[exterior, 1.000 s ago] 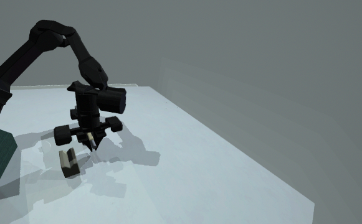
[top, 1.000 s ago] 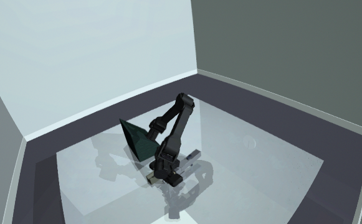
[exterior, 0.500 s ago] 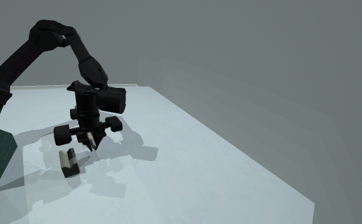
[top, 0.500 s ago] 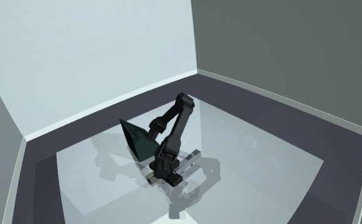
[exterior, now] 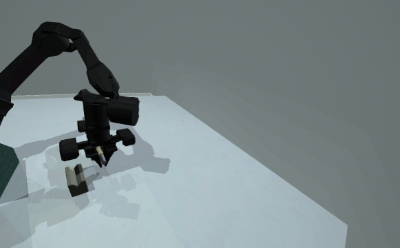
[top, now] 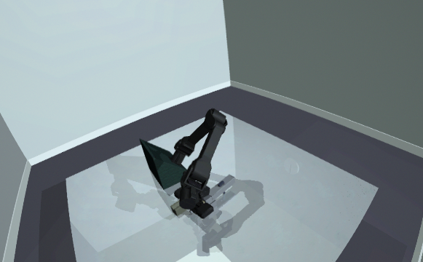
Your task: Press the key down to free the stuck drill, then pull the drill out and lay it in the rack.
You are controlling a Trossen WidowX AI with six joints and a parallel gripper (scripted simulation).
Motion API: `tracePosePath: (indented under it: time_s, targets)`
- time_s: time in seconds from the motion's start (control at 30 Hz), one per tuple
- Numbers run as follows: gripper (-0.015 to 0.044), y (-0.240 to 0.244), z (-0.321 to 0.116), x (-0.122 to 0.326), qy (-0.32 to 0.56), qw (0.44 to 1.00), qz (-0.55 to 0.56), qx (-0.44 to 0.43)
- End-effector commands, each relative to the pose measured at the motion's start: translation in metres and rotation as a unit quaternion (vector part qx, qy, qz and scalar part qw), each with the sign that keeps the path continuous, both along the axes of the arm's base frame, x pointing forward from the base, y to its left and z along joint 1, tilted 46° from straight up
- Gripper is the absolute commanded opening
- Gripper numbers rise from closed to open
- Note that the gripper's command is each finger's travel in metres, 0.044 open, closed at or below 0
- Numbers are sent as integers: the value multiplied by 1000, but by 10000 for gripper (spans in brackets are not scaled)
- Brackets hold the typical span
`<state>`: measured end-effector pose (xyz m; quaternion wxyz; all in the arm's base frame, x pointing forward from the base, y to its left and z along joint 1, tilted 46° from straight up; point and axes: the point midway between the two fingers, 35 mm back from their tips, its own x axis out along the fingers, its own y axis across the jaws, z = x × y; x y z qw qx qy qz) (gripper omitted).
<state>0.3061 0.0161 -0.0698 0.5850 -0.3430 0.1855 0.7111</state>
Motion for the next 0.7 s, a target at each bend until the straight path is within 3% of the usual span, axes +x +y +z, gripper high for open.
tracePosePath:
  time_s: [0.0, 0.67]
  targets:
    - [0, -2, 1, 1, -2, 1000, 0, 0]
    - [0, -13, -12, 6, -2, 1000, 0, -1]
